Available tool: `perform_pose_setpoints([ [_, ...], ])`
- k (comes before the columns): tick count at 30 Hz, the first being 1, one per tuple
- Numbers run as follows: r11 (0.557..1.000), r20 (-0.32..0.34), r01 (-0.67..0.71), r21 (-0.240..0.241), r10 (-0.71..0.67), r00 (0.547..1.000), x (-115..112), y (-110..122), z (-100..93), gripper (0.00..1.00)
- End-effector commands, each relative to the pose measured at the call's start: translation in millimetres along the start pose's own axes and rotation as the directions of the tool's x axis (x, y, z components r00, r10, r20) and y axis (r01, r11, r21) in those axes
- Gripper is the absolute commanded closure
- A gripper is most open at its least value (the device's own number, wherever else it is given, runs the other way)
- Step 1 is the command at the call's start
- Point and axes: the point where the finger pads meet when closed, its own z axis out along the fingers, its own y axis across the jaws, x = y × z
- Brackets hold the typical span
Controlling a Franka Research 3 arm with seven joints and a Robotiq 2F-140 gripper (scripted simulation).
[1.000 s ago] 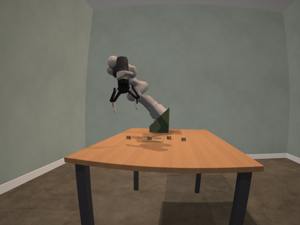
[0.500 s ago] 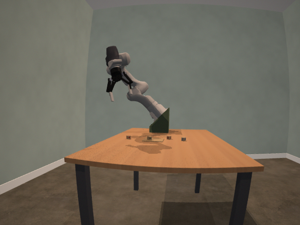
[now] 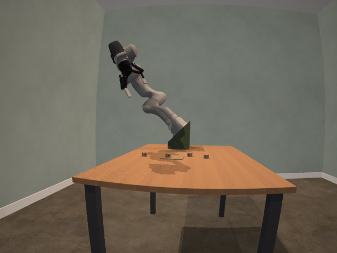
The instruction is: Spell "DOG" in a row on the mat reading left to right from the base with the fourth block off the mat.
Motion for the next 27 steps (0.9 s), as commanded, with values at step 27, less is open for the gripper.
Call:
perform_pose_setpoints([
  [27,0.973,-0.064,0.171,-0.157,-0.182,0.981,35.1,101.3,70.3,0.0],
])
